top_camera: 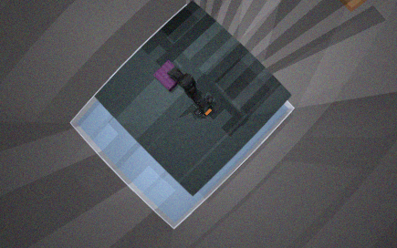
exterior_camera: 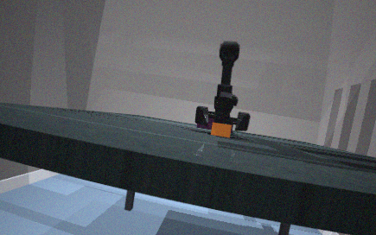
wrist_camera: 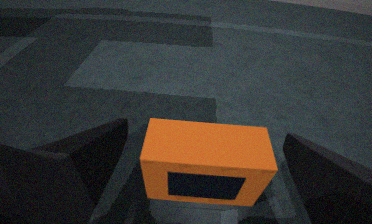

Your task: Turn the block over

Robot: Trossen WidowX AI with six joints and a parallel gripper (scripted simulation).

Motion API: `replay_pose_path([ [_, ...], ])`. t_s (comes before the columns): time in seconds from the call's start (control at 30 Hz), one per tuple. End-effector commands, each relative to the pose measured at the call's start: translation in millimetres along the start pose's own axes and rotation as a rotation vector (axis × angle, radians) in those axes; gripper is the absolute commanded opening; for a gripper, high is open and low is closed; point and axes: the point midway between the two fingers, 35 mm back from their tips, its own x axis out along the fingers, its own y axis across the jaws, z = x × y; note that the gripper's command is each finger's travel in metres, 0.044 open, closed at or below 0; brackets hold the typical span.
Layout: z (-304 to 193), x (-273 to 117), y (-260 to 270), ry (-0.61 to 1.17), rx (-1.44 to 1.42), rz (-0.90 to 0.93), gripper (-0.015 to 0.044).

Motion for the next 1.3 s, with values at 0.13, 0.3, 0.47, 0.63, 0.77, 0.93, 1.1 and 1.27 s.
replay_pose_path([
  [0.13, 0, 0, 1, -0.003, -0.006, 0.006, 0.0440],
  [0.3, 0, 0, 1, -0.003, -0.006, 0.006, 0.0440],
  [0.47, 0, 0, 1, -0.003, -0.006, 0.006, 0.0440],
  [0.63, 2, 6, 1, 0.052, -0.004, 0.006, 0.0440],
  [0.77, 13, 14, 0, 0.198, -0.001, 0.005, 0.0440],
  [0.93, 34, 1, 1, 0.382, -0.002, 0.005, 0.0440],
  [1.1, 56, -19, 0, 0.480, -0.005, 0.003, 0.0440],
  [1.27, 58, -35, 1, 0.554, -0.006, 0.004, 0.0440],
])
